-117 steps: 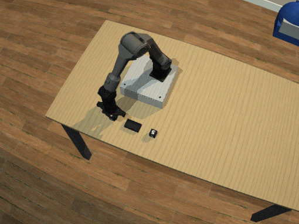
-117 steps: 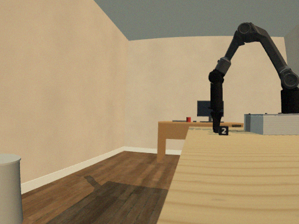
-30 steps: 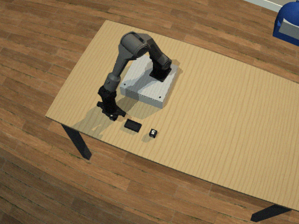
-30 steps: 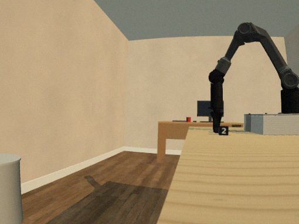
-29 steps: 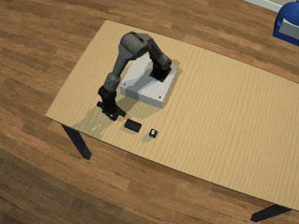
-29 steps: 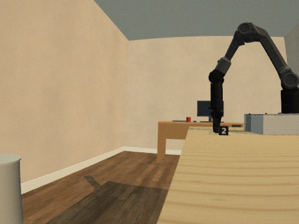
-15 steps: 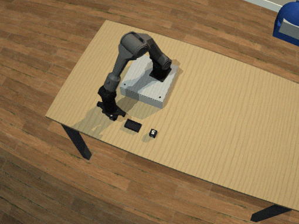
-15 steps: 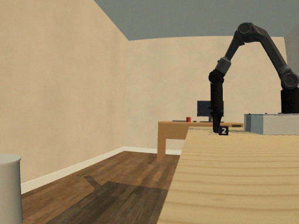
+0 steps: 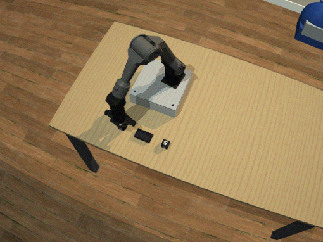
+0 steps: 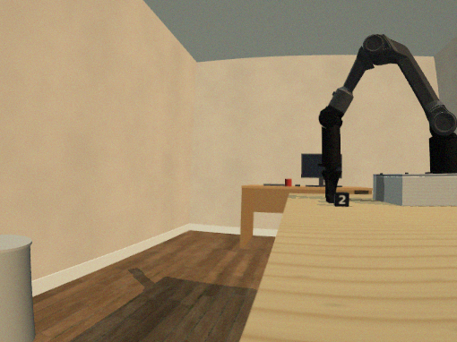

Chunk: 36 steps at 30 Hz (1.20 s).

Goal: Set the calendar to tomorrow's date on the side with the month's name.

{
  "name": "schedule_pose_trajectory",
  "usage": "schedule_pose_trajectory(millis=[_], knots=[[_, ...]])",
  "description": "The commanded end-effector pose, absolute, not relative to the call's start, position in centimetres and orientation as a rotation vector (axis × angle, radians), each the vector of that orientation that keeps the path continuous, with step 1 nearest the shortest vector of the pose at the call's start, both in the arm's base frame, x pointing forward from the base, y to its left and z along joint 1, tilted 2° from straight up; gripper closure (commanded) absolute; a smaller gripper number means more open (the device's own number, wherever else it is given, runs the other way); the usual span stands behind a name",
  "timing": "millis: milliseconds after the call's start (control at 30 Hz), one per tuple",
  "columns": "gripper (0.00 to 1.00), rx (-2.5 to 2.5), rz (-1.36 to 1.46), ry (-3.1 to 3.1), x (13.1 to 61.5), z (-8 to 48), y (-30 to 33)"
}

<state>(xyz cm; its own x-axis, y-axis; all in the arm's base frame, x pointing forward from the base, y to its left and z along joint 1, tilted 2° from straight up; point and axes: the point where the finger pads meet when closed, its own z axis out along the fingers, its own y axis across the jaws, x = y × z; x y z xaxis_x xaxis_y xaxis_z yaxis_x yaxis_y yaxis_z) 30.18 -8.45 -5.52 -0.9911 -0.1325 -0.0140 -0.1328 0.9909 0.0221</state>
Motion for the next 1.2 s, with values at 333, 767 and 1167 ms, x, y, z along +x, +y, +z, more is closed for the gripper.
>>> schedule_pose_trajectory(millis=[333, 767, 1167], knots=[[0.66, -0.207, 0.037, 3.123, 30.2, -5.73, -8.47], [0.66, -0.207, 0.038, 3.123, 30.16, -5.92, -8.46], [0.66, -0.207, 0.038, 3.123, 30.16, -5.92, -8.46]])
